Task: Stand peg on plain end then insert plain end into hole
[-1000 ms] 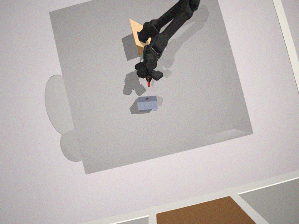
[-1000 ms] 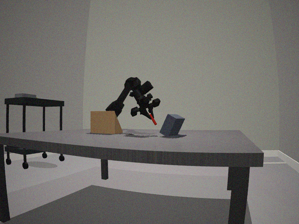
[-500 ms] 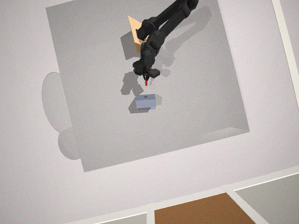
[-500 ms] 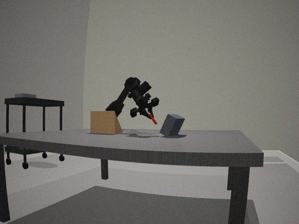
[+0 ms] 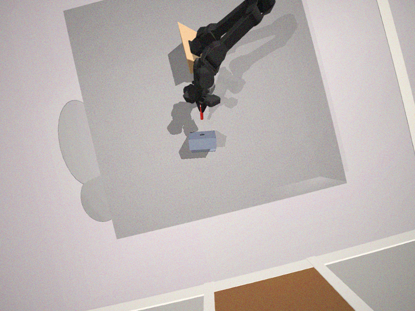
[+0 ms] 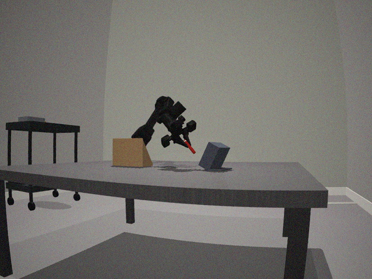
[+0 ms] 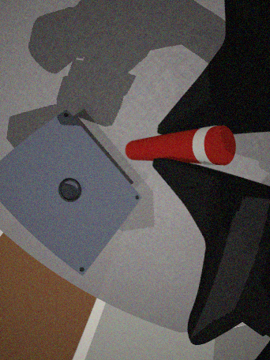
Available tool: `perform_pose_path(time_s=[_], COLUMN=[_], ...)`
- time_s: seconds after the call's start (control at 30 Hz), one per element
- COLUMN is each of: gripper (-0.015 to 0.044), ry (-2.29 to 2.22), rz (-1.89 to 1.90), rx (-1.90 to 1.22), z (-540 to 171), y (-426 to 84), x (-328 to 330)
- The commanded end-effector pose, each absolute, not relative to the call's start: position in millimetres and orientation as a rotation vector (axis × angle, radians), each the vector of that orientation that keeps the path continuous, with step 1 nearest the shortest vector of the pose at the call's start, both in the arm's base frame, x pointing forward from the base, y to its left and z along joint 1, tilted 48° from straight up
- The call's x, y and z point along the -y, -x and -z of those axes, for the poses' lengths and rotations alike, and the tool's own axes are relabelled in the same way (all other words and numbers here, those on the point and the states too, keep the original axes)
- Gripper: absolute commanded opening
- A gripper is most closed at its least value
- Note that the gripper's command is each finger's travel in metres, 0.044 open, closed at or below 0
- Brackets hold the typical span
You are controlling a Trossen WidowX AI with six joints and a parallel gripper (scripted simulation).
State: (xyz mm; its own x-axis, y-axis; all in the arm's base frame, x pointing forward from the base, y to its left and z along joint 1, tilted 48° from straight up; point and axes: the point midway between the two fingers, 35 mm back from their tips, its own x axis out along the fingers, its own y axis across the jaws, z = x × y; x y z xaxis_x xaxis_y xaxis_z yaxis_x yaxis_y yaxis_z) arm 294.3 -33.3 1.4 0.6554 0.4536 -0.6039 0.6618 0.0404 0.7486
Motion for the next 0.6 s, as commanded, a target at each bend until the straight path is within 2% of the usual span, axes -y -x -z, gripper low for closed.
perform_pose_path(time_s=[0.0, 0.57], gripper=[0.0, 0.0], ry=[-1.618, -1.683], rz=[0.206, 0.219], rx=[-0.929, -0.844], z=[-0.1, 0.3], y=[-292.3, -289.9], x=[33.2, 38.8])
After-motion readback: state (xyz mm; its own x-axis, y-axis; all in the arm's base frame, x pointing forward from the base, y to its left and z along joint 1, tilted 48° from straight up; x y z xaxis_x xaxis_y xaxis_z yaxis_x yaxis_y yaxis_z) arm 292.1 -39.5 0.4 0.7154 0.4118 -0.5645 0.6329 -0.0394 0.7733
